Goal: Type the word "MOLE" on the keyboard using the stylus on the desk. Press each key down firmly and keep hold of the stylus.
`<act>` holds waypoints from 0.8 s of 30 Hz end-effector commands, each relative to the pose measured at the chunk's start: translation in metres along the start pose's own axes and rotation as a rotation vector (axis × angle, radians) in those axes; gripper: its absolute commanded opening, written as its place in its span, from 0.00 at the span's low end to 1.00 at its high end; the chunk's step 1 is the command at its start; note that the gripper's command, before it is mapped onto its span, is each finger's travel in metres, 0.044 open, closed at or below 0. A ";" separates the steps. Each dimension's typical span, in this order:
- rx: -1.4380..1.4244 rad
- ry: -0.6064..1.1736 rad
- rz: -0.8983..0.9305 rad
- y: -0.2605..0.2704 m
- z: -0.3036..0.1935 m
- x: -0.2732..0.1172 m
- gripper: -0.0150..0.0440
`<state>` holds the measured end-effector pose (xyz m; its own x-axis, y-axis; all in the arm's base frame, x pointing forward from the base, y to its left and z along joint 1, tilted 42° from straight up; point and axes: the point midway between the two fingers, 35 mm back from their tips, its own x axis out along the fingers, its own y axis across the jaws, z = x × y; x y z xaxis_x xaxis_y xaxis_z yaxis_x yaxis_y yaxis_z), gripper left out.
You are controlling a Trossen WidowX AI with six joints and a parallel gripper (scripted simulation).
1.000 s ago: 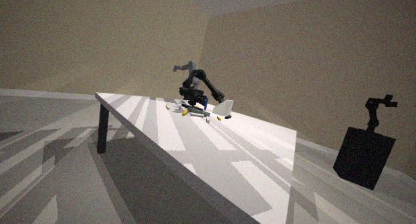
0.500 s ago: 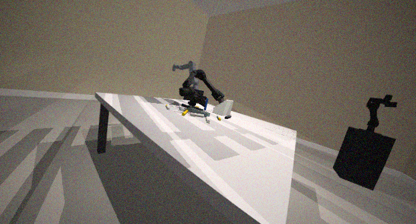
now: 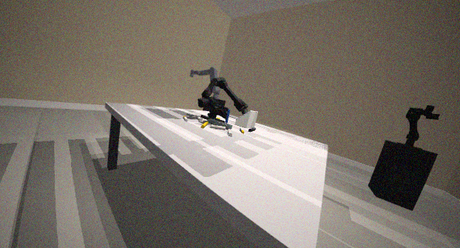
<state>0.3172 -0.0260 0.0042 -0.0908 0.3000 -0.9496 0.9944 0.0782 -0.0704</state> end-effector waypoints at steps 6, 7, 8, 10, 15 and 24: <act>-0.006 -0.004 -0.002 0.000 0.000 0.000 0.39; -0.006 -0.004 -0.002 0.000 0.000 0.000 0.39; -0.006 -0.004 -0.002 0.000 -0.001 -0.001 0.39; -0.006 -0.004 -0.001 0.000 -0.006 -0.003 0.39; -0.006 -0.003 -0.001 0.000 -0.028 -0.016 0.39; -0.016 -0.006 -0.002 0.000 -0.030 -0.016 0.39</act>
<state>0.3172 -0.0024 0.0290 -0.0923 0.2943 -0.9512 0.9934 0.0926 -0.0677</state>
